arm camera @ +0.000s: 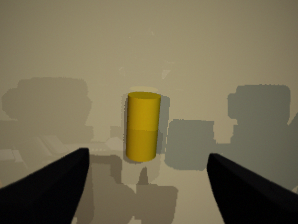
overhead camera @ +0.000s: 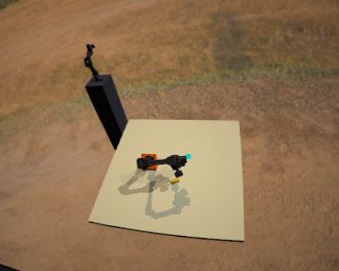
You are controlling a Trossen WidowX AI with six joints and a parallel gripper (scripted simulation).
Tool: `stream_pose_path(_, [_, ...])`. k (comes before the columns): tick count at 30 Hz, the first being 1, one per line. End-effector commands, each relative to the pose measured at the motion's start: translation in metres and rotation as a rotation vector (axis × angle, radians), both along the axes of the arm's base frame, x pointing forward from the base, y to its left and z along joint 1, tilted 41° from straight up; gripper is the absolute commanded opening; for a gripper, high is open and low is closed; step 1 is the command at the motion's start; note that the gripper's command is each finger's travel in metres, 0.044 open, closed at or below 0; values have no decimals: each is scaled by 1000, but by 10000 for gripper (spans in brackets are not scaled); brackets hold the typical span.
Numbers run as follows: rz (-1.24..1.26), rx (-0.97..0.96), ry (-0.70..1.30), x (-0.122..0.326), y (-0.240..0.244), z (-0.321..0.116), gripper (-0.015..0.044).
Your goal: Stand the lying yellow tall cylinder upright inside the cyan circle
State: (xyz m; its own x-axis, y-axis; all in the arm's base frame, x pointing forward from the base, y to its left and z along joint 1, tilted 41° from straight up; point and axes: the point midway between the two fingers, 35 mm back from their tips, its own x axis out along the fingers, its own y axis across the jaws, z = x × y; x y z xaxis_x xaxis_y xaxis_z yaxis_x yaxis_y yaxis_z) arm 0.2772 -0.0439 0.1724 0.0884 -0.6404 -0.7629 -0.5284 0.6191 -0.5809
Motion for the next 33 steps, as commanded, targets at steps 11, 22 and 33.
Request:
stream_pose_path(11, [-2, -20, 8, 5, -73, -81, 309])
stream_pose_path(22, [-2, -20, 8, 5, -73, -81, 105])
stream_pose_path(33, [-2, -13, 9, 7, -57, -65, 105])
